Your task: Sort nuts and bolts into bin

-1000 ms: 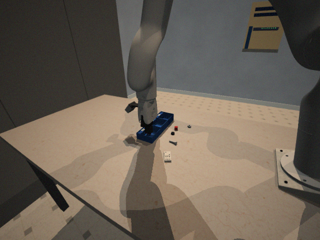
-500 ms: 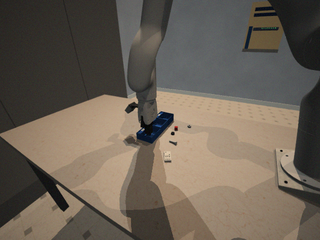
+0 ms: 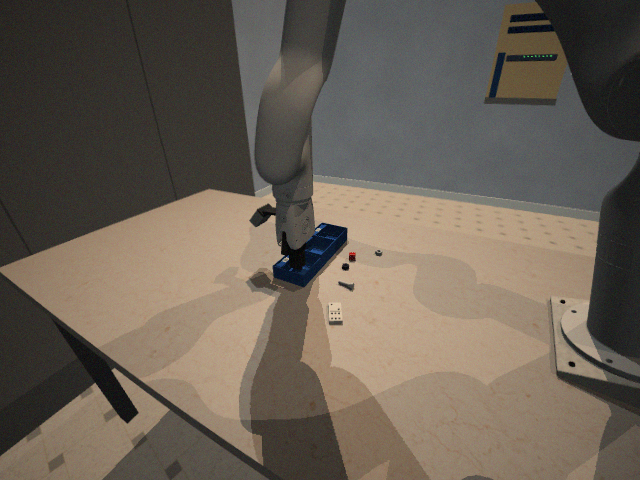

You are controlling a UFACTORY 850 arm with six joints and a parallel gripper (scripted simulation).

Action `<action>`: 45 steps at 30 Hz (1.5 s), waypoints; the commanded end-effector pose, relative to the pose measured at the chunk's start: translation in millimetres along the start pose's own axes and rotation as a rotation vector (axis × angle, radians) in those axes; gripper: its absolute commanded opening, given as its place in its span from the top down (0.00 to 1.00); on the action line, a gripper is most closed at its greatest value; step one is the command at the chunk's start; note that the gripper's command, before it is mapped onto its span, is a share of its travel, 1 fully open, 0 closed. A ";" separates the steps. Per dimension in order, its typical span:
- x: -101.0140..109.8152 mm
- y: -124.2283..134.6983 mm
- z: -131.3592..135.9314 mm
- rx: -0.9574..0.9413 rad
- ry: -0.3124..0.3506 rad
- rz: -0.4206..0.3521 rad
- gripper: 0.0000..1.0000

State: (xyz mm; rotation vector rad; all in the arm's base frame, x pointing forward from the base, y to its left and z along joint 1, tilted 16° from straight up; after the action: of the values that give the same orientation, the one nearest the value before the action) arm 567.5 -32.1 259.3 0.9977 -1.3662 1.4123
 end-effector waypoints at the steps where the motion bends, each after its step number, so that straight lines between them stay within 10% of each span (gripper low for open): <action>1: 0.7 -0.7 0.0 0.000 0.000 0.002 0.93; 45: 44.7 -0.7 0.0 0.000 0.000 0.002 0.93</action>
State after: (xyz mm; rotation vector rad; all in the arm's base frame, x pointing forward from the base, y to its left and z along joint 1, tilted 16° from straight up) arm 558.4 -29.7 290.8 0.9982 -1.3650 1.4116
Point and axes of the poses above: the point where the finger pads meet when closed, its own x axis back along the fingers, its own z axis across the jaws, y = z × x, the point moved 10 cm from there along x, back along the fingers, and after that the axes turned 2 degrees about x, right-handed, at the moved point
